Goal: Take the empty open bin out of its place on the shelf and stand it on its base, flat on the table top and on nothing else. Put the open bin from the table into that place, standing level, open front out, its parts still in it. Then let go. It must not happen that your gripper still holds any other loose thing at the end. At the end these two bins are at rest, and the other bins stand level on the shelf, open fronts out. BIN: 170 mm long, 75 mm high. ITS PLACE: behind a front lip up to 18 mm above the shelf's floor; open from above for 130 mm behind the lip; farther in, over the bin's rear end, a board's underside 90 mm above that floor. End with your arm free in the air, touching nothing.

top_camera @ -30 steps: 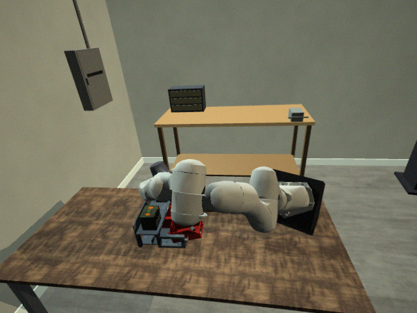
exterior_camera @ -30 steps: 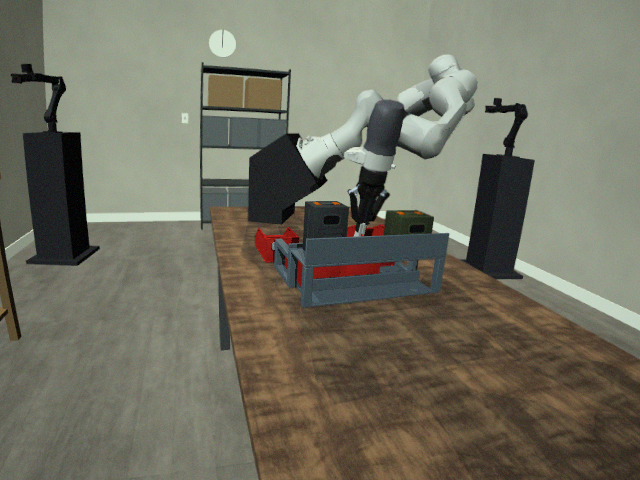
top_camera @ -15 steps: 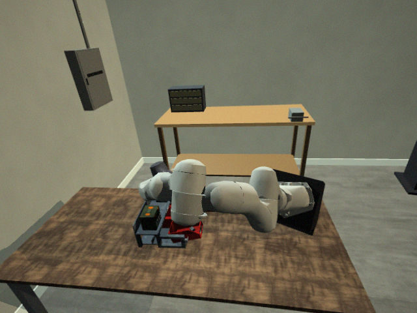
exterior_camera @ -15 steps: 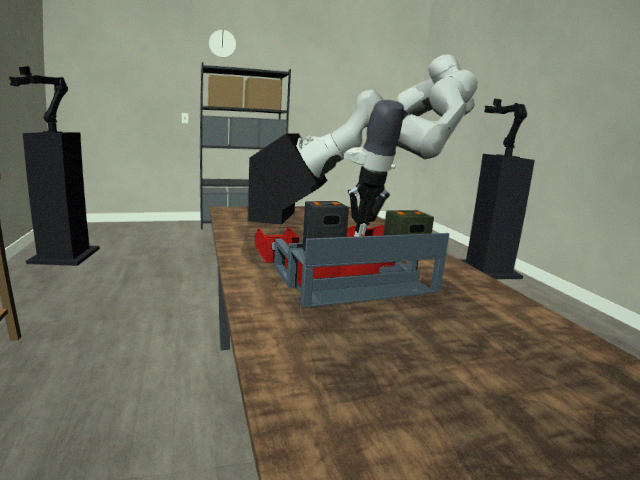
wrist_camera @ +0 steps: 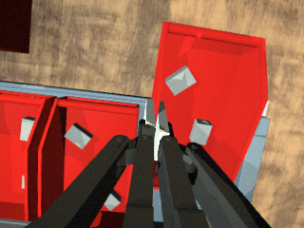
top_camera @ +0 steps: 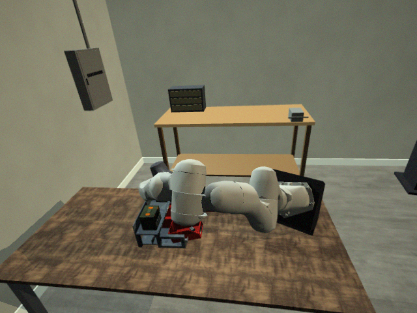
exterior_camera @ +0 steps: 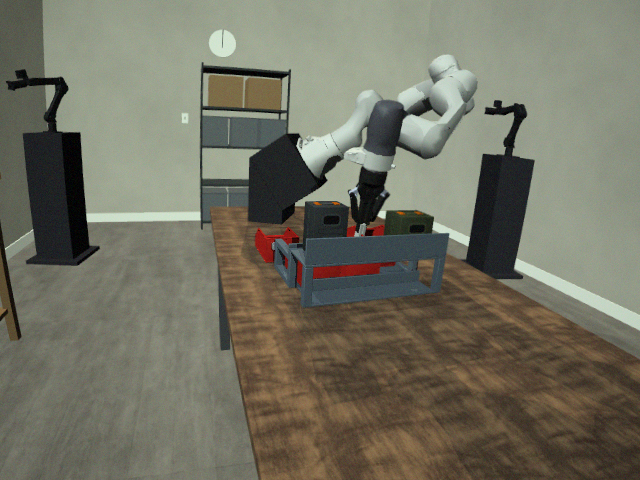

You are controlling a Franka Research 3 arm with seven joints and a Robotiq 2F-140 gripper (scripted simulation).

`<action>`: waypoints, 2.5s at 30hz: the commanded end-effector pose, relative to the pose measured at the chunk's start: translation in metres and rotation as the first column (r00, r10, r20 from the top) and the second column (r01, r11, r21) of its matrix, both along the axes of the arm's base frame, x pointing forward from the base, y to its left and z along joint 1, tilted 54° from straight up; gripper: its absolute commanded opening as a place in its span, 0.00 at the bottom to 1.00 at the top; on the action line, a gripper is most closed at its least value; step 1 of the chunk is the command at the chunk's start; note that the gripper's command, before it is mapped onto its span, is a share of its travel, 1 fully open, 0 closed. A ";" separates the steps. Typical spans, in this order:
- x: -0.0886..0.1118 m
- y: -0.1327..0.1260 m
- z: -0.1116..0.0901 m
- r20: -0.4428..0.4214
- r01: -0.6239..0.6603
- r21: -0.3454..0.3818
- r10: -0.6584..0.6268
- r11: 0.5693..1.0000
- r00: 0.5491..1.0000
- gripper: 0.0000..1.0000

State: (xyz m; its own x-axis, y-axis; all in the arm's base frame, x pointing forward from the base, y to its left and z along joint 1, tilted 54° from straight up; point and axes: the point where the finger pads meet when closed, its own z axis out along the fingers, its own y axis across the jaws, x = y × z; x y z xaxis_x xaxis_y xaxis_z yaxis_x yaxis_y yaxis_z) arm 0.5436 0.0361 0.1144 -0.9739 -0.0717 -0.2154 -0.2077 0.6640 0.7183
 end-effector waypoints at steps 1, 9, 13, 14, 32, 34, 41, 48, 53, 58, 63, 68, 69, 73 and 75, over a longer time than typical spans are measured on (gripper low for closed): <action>0.002 -0.001 0.000 0.006 0.001 -0.001 -0.001 1.000 1.000 0.00; 0.003 -0.001 0.000 0.010 0.004 0.000 -0.004 1.000 1.000 0.00; 0.005 -0.001 0.001 0.014 0.009 0.002 -0.009 1.000 1.000 0.00; 0.005 -0.001 0.001 0.015 0.010 0.002 -0.010 1.000 1.000 0.00; 0.014 -0.001 0.003 0.038 0.035 0.010 -0.035 0.999 0.999 0.00; 0.015 -0.001 0.004 0.041 0.038 0.011 -0.038 0.999 0.998 0.00; 0.017 -0.001 0.004 0.045 0.042 0.013 -0.043 0.999 0.998 0.00; 0.018 -0.001 0.004 0.048 0.045 0.014 -0.046 0.999 0.998 0.00; 0.018 -0.001 0.004 0.048 0.046 0.014 -0.046 0.999 0.998 0.00; 0.018 -0.001 0.004 0.048 0.046 0.014 -0.046 0.999 0.998 0.00; 0.018 -0.001 0.004 0.048 0.046 0.014 -0.046 0.999 0.998 0.00; 0.018 -0.001 0.004 0.048 0.046 0.014 -0.046 0.999 0.998 0.00; 0.018 -0.001 0.004 0.048 0.046 0.014 -0.046 0.999 0.998 0.00; 0.018 -0.001 0.004 0.049 0.046 0.014 -0.047 0.999 0.998 0.00; 0.019 -0.001 0.005 0.049 0.047 0.014 -0.048 0.999 0.998 0.00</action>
